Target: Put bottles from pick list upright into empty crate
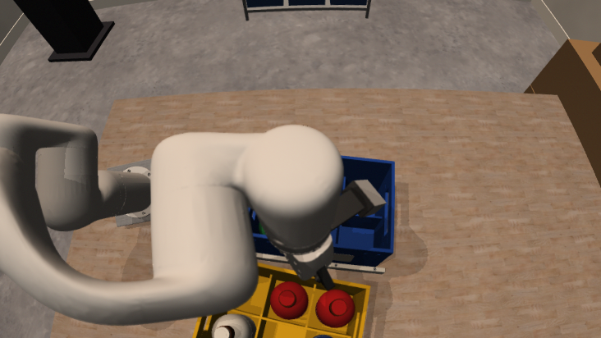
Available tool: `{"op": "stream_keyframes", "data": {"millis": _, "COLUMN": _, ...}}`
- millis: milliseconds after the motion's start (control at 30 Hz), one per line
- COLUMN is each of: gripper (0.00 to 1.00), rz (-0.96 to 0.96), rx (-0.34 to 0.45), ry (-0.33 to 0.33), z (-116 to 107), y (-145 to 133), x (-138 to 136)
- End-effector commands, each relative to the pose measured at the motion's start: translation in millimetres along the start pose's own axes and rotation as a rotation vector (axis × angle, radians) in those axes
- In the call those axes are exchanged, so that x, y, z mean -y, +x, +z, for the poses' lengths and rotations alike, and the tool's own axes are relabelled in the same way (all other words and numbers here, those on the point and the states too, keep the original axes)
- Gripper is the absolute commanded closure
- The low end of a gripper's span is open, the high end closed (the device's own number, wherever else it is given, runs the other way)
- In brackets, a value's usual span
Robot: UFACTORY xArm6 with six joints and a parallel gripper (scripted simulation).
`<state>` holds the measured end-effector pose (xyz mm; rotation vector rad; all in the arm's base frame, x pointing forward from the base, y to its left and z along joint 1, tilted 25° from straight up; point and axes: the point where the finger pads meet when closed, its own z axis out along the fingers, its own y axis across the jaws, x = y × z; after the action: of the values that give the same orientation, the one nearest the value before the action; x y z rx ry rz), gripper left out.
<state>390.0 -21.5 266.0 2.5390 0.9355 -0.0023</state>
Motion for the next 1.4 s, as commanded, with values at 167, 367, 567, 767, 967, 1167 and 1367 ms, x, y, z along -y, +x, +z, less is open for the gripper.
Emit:
{"op": "stream_keyframes", "data": {"millis": 167, "gripper": 0.35, "rz": 0.001, "rx": -0.003, "ry": 0.0, "z": -1, "y": 2, "x": -52}}
{"op": "stream_keyframes", "data": {"millis": 367, "gripper": 0.35, "rz": 0.001, "rx": -0.003, "ry": 0.0, "z": -1, "y": 3, "x": -72}}
{"op": "stream_keyframes", "data": {"millis": 567, "gripper": 0.35, "rz": 0.001, "rx": -0.003, "ry": 0.0, "z": -1, "y": 3, "x": -102}}
{"op": "stream_keyframes", "data": {"millis": 767, "gripper": 0.35, "rz": 0.001, "rx": -0.003, "ry": 0.0, "z": -1, "y": 3, "x": -106}}
{"op": "stream_keyframes", "data": {"millis": 967, "gripper": 0.35, "rz": 0.001, "rx": -0.003, "ry": 0.0, "z": -1, "y": 3, "x": -106}}
{"op": "stream_keyframes", "data": {"millis": 1167, "gripper": 0.35, "rz": 0.0, "rx": -0.003, "ry": 0.0, "z": 3, "y": 3, "x": -106}}
{"op": "stream_keyframes", "data": {"millis": 1367, "gripper": 0.35, "rz": 0.0, "rx": -0.003, "ry": 0.0, "z": 11, "y": 3, "x": -106}}
